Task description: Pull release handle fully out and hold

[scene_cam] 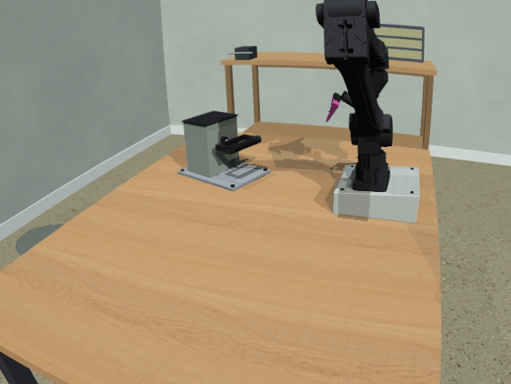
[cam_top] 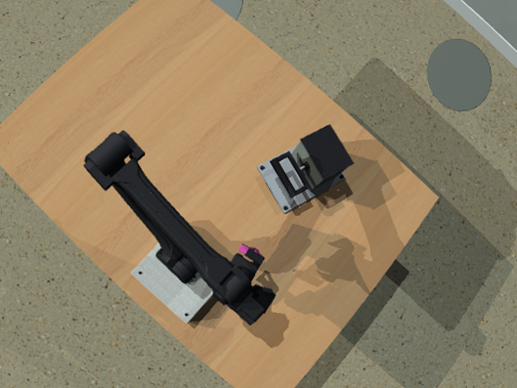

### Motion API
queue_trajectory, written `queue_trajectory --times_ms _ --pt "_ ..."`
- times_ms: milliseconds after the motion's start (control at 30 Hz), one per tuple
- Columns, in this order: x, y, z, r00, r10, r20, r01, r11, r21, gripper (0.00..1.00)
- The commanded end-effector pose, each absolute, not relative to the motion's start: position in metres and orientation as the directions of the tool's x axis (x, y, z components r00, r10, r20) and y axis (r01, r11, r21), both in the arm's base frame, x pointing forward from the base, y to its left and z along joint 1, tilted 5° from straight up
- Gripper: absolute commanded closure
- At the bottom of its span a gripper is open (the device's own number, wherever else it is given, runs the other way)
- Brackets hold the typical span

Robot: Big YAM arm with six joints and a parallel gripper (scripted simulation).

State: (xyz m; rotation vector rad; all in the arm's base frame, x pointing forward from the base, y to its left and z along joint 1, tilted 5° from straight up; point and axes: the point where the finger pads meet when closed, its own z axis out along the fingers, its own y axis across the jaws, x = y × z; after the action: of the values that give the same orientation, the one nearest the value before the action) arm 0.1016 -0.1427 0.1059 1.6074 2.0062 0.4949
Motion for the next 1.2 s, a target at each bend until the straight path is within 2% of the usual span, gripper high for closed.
queue_trajectory --times_ms 0,867,1100,1167 --pt "0.103 -0.163 0.129 -0.160 0.961 -0.226 0.786 0.263 0.559 0.00" --pt "0.104 -0.174 0.142 -0.161 0.951 -0.262 0.787 0.284 0.548 0.00" --pt "0.132 -0.179 0.151 -0.135 0.986 -0.096 0.840 0.165 0.518 0.00" --pt "0.132 -0.179 0.151 -0.135 0.986 -0.096 0.840 0.165 0.518 0.00"
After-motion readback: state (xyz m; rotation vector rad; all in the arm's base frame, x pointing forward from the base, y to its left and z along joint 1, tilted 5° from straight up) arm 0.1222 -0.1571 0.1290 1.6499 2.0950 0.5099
